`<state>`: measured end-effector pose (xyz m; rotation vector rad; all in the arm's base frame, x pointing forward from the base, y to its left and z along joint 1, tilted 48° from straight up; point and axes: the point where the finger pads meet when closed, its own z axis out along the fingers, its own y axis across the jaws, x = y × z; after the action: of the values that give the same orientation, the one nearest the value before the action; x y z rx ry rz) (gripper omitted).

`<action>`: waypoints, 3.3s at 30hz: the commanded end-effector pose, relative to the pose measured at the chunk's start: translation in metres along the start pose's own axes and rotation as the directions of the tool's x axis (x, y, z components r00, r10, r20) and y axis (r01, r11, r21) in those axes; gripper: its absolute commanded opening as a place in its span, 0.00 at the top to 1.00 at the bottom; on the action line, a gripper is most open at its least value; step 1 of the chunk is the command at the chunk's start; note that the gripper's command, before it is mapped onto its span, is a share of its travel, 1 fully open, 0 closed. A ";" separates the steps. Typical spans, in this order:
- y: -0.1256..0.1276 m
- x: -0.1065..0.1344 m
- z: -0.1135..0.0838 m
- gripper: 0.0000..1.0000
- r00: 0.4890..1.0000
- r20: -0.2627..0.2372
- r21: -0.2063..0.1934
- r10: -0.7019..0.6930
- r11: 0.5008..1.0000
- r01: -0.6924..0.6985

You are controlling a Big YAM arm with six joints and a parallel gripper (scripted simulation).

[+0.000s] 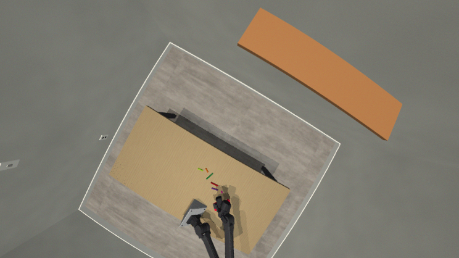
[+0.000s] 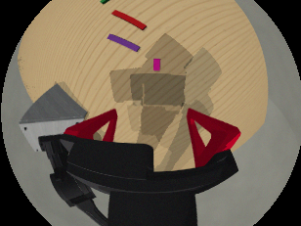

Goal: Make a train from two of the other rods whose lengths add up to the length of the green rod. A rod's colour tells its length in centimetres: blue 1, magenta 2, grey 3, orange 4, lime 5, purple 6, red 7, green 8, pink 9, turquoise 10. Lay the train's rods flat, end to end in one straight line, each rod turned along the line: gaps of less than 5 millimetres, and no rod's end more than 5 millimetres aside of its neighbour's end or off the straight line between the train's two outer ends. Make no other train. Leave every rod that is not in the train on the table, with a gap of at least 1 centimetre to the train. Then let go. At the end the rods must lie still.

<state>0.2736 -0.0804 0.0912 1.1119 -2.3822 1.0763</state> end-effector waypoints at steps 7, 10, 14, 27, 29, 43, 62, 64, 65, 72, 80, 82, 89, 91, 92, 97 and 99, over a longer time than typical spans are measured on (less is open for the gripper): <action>-0.016 -0.008 -0.009 0.00 0.998 0.034 0.022 0.049 0.999 -0.050; -0.016 -0.008 -0.009 0.00 0.998 0.034 0.022 0.049 0.999 -0.050; -0.016 -0.008 -0.009 0.00 0.998 0.034 0.022 0.049 0.999 -0.050; -0.016 -0.008 -0.009 0.00 0.998 0.034 0.022 0.049 0.999 -0.050; -0.016 -0.008 -0.009 0.00 0.998 0.034 0.022 0.049 0.999 -0.050; -0.015 -0.030 -0.011 0.00 0.961 0.032 0.030 -0.274 0.962 0.273; -0.004 -0.061 -0.015 0.00 0.717 0.018 0.051 -0.697 0.717 0.695; -0.007 -0.056 -0.009 0.00 0.728 0.018 0.033 -0.685 0.729 0.684; -0.007 -0.056 -0.009 0.00 0.728 0.018 0.033 -0.685 0.729 0.684; -0.010 -0.054 -0.014 0.00 0.736 0.022 0.048 -0.676 0.736 0.675; -0.002 -0.067 -0.015 0.00 0.640 0.013 0.052 -0.768 0.640 0.767; -0.002 -0.067 -0.015 0.00 0.640 0.013 0.052 -0.768 0.640 0.767; 0.003 -0.078 -0.015 0.00 0.473 0.003 0.053 -0.881 0.473 0.880; 0.005 -0.083 -0.015 0.00 0.390 -0.002 0.053 -0.921 0.389 0.920; 0.005 -0.083 -0.015 0.00 0.390 -0.002 0.053 -0.921 0.389 0.920; 0.007 -0.088 -0.015 0.00 0.311 -0.006 0.052 -0.950 0.310 0.949; 0.010 -0.092 -0.015 0.00 0.238 -0.010 0.051 -0.971 0.238 0.970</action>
<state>0.2986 -0.0341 0.0427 2.0674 -1.1627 0.5628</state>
